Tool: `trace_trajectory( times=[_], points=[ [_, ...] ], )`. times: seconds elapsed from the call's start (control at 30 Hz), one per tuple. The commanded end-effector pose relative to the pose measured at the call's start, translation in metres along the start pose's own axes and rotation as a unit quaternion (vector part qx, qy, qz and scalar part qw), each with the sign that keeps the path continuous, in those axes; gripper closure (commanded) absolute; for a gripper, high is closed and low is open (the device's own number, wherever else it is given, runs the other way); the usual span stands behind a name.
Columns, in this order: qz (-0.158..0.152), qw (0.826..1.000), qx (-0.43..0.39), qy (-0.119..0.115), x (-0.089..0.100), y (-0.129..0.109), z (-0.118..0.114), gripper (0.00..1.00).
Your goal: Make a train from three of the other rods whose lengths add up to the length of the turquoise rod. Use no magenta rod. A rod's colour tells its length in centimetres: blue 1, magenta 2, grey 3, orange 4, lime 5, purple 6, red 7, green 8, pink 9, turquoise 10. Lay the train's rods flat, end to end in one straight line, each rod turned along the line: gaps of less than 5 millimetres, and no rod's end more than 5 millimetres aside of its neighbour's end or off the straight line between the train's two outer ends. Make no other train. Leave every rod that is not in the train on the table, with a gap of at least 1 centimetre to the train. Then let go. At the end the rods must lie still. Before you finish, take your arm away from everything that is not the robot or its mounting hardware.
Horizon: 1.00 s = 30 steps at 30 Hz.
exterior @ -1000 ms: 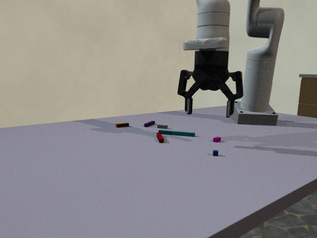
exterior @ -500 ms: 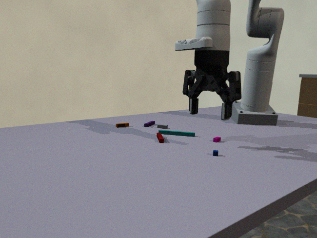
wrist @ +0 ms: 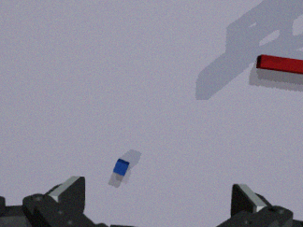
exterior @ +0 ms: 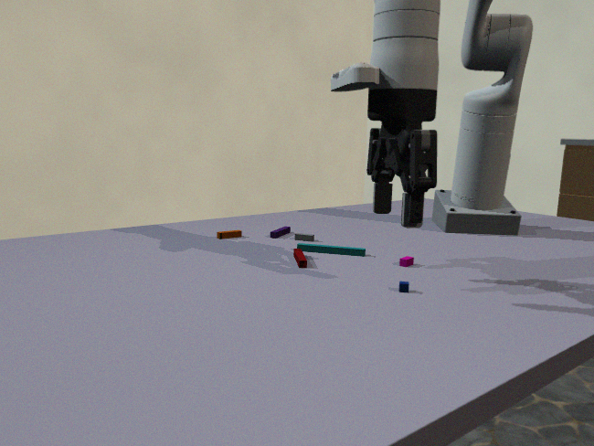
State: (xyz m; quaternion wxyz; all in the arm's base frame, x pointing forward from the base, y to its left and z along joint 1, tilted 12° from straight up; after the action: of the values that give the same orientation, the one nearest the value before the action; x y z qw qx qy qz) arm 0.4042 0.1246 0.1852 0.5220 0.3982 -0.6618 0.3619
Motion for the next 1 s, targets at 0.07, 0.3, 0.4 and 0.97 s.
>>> trace_trajectory(
  times=[0.07,0.3,0.4,0.97],
  points=[
    [0.001,0.999,-0.039,0.001,0.001,0.002,-0.011,0.0],
    [0.004,0.993,-0.118,-0.002,0.004,0.001,-0.022,0.0],
    [0.005,0.99,-0.14,-0.004,0.004,0.0,-0.025,0.0],
    [0.006,0.985,-0.173,-0.006,0.006,0.0,-0.03,0.76]
  ],
)
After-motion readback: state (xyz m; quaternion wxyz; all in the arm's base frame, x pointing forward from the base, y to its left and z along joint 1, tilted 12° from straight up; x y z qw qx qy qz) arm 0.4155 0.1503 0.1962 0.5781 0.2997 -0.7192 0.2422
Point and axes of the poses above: the point where the finger pads meet when closed, its own x axis back along the fingers, its own z axis across the jaws, y = z × x, the point moved 7 cm from there along x, back along the fingers, and after that the axes turned 5 degrees about x, right-handed, at the moved point
